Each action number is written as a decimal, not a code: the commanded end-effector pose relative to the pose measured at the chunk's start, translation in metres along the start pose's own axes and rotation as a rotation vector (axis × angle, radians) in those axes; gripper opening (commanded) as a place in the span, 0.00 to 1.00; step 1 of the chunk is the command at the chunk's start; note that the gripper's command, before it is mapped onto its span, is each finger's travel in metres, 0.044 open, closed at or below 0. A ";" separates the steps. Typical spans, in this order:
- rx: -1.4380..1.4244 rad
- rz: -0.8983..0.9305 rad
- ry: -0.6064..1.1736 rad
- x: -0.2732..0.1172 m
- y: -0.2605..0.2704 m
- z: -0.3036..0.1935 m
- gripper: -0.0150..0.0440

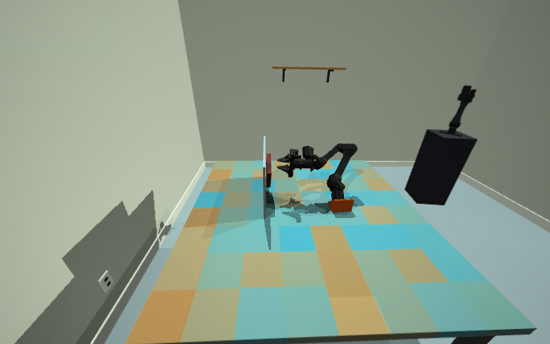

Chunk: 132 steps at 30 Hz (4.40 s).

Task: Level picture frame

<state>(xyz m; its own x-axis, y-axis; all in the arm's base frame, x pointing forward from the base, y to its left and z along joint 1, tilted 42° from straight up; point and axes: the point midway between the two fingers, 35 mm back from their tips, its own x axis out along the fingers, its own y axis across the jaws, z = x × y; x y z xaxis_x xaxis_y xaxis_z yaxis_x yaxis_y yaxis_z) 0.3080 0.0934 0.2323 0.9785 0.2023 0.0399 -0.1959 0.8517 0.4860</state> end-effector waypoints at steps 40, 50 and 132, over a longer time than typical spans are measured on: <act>0.003 0.002 0.000 0.049 -0.003 -0.002 0.69; 0.003 0.002 0.000 0.052 -0.003 -0.003 0.69; 0.003 0.002 0.000 0.052 0.004 -0.001 0.25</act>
<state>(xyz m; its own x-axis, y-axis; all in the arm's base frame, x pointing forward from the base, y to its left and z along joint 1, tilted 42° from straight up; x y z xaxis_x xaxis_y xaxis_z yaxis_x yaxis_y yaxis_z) 0.3580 0.1063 0.2326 0.9796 0.1977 0.0352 -0.1896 0.8530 0.4862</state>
